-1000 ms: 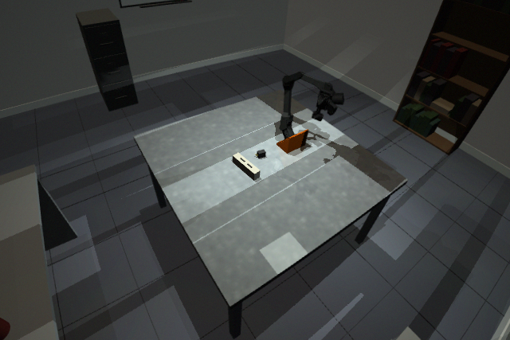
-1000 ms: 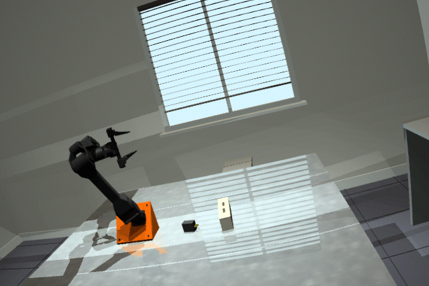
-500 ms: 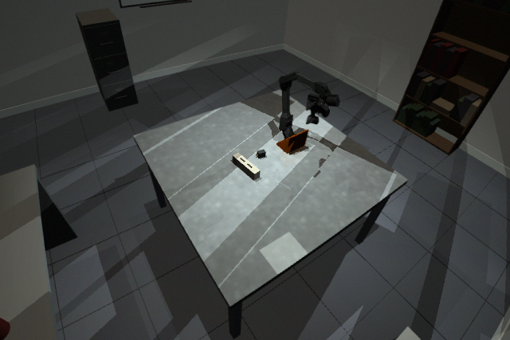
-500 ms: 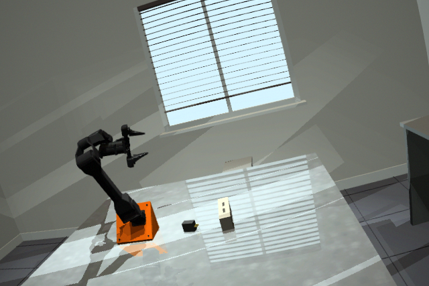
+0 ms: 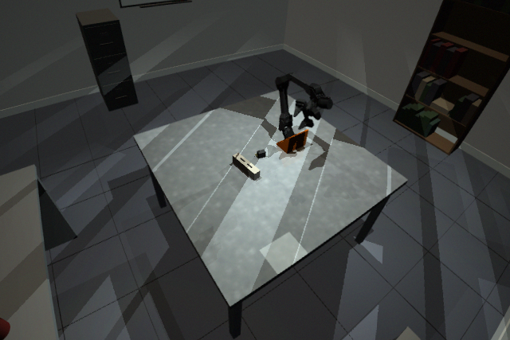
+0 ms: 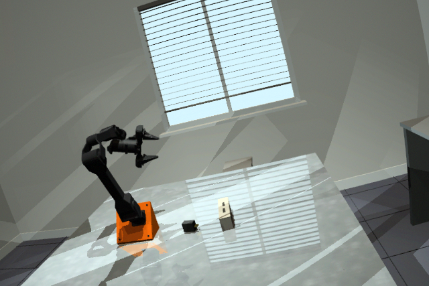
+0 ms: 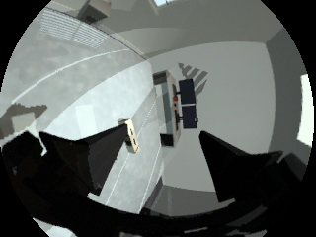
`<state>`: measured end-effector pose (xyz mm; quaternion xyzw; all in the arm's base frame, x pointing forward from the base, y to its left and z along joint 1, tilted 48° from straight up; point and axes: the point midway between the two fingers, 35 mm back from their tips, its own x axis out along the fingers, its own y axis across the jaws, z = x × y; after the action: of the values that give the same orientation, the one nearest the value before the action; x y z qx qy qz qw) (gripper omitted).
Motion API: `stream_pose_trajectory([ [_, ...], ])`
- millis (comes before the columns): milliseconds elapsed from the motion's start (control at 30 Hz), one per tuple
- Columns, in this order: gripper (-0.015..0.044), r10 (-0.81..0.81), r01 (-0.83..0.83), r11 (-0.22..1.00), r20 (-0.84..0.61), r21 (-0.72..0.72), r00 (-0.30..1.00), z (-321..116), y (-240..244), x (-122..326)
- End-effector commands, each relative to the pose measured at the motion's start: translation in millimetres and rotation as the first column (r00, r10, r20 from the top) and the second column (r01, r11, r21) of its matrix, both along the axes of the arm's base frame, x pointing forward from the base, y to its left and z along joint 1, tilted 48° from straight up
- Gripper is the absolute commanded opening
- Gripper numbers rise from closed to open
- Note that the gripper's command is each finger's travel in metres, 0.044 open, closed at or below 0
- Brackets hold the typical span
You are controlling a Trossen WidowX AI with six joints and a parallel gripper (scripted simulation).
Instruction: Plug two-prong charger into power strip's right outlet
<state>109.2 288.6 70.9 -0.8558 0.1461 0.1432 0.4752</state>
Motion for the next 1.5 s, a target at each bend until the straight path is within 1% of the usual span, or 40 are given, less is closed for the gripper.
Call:
stream_pose_trajectory([
  [0, 0.044, -0.067, 0.067, 0.997, -0.013, 0.027, 0.998, -2.7, -9.6, 11.5],
  [333, 0.044, -0.248, 0.251, 0.962, -0.043, 0.105, 0.968, -7.3, -34.7, 41.2],
  [700, 0.044, -0.436, 0.443, 0.877, -0.079, 0.184, 0.896, -11.2, -66.0, 68.9],
  [1067, 0.044, -0.606, 0.613, 0.747, -0.116, 0.258, 0.787, -15.1, -99.8, 90.6],
  [1467, 0.044, -0.761, 0.761, 0.559, -0.159, 0.33, 0.629, -19.1, -138.4, 107.5],
])
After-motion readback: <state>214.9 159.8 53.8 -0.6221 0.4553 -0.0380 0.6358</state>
